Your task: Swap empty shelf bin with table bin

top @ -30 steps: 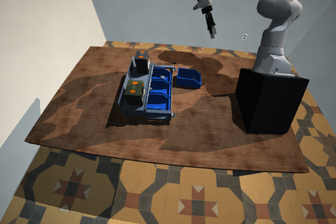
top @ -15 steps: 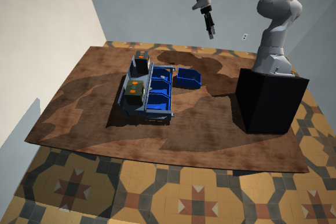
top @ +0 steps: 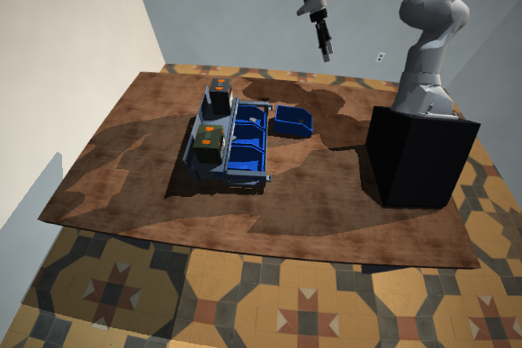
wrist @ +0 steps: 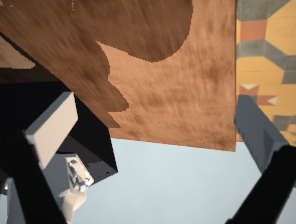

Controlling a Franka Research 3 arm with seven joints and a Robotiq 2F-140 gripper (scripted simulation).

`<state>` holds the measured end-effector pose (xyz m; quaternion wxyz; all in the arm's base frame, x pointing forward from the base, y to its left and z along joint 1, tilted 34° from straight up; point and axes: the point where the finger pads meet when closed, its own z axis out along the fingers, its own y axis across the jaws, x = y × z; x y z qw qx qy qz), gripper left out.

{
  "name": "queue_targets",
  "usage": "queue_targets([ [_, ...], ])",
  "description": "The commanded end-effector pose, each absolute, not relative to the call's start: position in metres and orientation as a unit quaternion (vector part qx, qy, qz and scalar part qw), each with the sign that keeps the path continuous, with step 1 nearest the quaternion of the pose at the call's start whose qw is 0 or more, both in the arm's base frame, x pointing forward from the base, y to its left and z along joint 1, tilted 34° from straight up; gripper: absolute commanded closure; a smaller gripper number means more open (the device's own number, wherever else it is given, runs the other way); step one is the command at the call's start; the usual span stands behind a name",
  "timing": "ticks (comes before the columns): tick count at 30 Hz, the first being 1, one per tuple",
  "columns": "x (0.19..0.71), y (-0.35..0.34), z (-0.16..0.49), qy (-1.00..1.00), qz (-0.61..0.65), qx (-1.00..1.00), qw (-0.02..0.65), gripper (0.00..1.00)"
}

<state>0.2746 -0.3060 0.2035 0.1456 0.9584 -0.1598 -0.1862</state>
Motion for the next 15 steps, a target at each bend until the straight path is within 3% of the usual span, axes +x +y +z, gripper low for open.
queue_targets([
  [1, 0.2813, -0.3043, 0.2018, -0.163, -0.179, 0.958, 0.156, 0.0],
  [15, 0.2894, -0.2996, 0.1986, -0.159, -0.173, 0.958, 0.164, 0.0],
])
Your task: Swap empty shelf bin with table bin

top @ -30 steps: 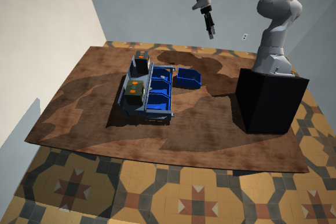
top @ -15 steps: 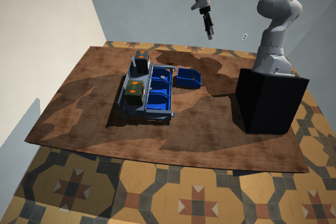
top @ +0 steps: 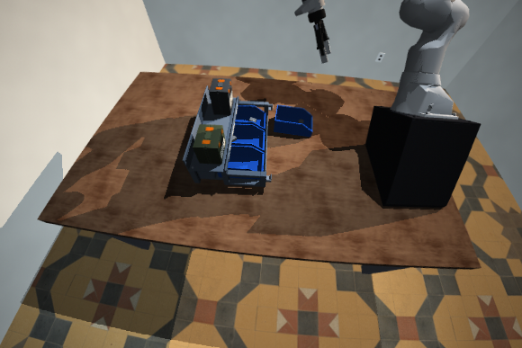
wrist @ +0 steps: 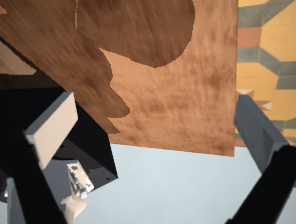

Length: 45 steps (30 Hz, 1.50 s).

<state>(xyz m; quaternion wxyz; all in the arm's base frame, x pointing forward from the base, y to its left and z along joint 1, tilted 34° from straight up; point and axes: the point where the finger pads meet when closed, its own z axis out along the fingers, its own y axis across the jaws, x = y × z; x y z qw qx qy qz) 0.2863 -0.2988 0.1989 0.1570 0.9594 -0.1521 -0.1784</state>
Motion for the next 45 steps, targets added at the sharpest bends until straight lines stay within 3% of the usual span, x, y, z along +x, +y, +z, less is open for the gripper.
queue_targets([
  [1, 0.289, -0.3, 0.199, -0.159, -0.173, 0.958, 0.164, 0.0],
  [45, 0.319, -0.279, 0.185, -0.142, -0.148, 0.959, 0.193, 0.0],
])
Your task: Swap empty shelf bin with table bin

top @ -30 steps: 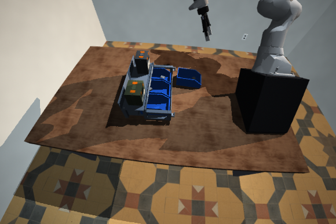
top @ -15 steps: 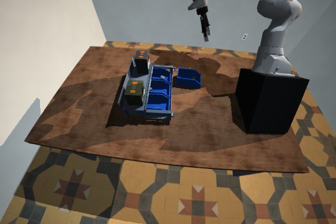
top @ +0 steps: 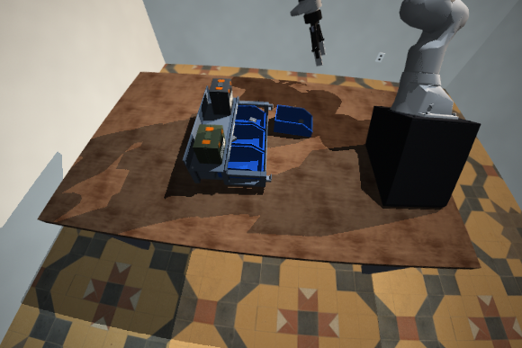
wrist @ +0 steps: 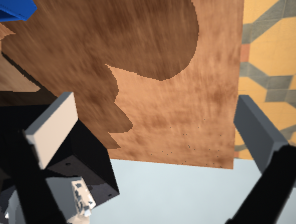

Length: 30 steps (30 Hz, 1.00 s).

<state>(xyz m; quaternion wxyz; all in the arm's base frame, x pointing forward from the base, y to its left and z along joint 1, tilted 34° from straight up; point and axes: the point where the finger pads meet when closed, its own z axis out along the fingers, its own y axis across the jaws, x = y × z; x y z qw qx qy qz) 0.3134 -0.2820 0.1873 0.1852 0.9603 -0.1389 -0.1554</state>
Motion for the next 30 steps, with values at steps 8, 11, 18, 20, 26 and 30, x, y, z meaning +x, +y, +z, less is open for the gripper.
queue_targets([
  [8, 0.319, -0.279, 0.185, -0.142, -0.148, 0.959, 0.193, 0.0],
  [11, 0.319, -0.279, 0.185, -0.142, -0.148, 0.959, 0.193, 0.0],
  [18, 0.326, -0.274, 0.181, -0.138, -0.141, 0.96, 0.2, 0.0],
  [20, 0.326, -0.274, 0.181, -0.138, -0.141, 0.96, 0.2, 0.0],
  [26, 0.333, -0.268, 0.178, -0.134, -0.135, 0.96, 0.207, 0.0],
  [30, 0.333, -0.268, 0.178, -0.134, -0.135, 0.96, 0.207, 0.0],
])
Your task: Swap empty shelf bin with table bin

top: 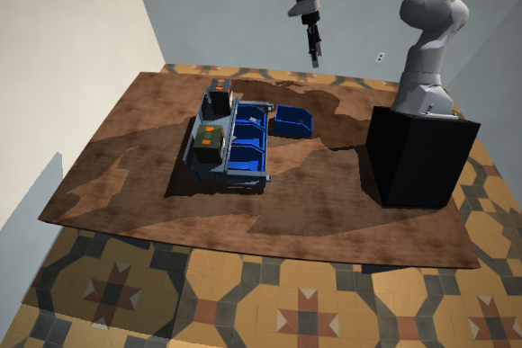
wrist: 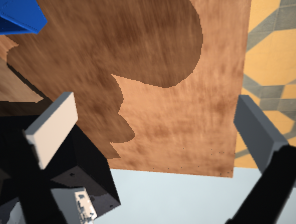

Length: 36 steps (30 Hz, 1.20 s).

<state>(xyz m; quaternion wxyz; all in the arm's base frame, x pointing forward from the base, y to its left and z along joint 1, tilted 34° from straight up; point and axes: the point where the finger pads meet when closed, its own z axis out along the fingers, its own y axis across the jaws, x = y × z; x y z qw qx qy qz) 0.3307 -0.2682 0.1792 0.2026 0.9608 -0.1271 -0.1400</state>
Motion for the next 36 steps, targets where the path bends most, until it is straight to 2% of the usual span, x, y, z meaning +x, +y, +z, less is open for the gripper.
queue_targets([
  [1, 0.333, -0.268, 0.178, -0.134, -0.135, 0.96, 0.207, 0.0],
  [36, 0.351, -0.251, 0.167, -0.121, -0.116, 0.96, 0.224, 0.0],
])
